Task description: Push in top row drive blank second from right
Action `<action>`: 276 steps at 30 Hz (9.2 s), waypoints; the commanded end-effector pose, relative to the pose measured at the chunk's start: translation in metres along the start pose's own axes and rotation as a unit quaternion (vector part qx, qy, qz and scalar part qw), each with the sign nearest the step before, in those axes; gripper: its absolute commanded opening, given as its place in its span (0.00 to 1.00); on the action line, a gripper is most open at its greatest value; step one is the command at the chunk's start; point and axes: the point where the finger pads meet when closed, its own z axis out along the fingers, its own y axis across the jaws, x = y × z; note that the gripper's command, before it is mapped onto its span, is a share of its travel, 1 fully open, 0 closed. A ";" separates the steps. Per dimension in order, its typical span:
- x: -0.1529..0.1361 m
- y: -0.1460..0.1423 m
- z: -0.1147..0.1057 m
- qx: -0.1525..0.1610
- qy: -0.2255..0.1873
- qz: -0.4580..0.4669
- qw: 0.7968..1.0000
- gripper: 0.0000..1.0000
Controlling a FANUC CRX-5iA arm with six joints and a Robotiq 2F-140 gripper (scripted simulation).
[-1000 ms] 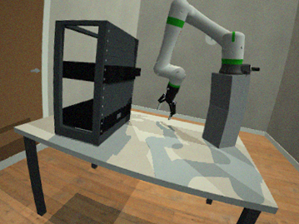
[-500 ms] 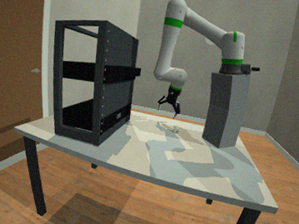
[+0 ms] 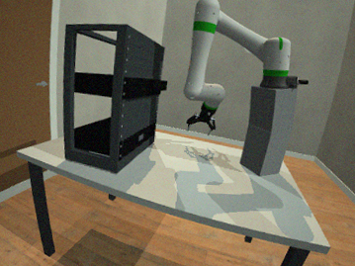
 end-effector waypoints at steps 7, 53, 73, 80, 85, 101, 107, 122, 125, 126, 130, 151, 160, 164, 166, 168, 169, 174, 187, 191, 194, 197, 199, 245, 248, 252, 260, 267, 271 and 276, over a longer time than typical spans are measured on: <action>0.013 -0.014 -0.015 0.017 0.057 -0.144 0.988 1.00; 0.009 -0.171 -0.183 0.127 0.378 -0.661 0.635 1.00; -0.027 -0.215 -0.269 0.146 0.488 -0.722 0.468 1.00; -0.036 -0.222 -0.289 0.149 0.512 -0.728 0.431 1.00; -0.045 -0.227 -0.308 0.151 0.533 -0.731 0.399 1.00; -0.064 -0.236 -0.347 0.153 0.576 -0.731 0.333 1.00; -0.070 -0.237 -0.358 0.154 0.587 -0.730 0.315 1.00; -0.076 -0.238 -0.371 0.154 0.601 -0.727 0.294 1.00; -0.077 -0.239 -0.372 0.154 0.602 -0.727 0.293 1.00; -0.077 -0.239 -0.372 0.154 0.602 -0.727 0.293 1.00; -0.077 -0.239 -0.374 0.154 0.603 -0.727 0.291 1.00; -0.078 -0.239 -0.374 0.154 0.604 -0.726 0.290 1.00; -0.078 -0.239 -0.374 0.154 0.604 -0.726 0.290 1.00; -0.078 -0.239 -0.374 0.154 0.604 -0.726 0.290 1.00; -0.078 -0.239 -0.374 0.154 0.604 -0.726 0.290 1.00; -0.078 -0.239 -0.374 0.154 0.604 -0.726 0.290 1.00; -0.078 -0.239 -0.374 0.154 0.604 -0.726 0.290 1.00; -0.078 -0.239 -0.374 0.154 0.604 -0.726 0.290 1.00; -0.078 -0.239 -0.374 0.154 0.604 -0.726 0.290 1.00; -0.077 -0.239 -0.374 0.154 0.604 -0.726 0.290 1.00; -0.077 -0.239 -0.374 0.154 0.604 -0.726 0.290 1.00; -0.073 -0.238 -0.371 0.154 0.604 -0.726 0.289 1.00; -0.069 -0.238 -0.367 0.154 0.604 -0.726 0.289 1.00; 0.034 -0.232 -0.288 0.154 0.604 -0.726 0.289 1.00; 0.034 -0.232 -0.288 0.154 0.604 -0.726 0.289 1.00; 0.034 -0.232 -0.288 0.154 0.604 -0.726 0.289 1.00; 0.034 -0.232 -0.288 0.154 0.604 -0.726 0.289 1.00; 0.034 -0.232 -0.288 0.154 0.604 -0.726 0.289 1.00; 0.034 -0.232 -0.288 0.154 0.604 -0.726 0.289 1.00; 0.034 -0.232 -0.288 0.154 0.604 -0.726 0.289 1.00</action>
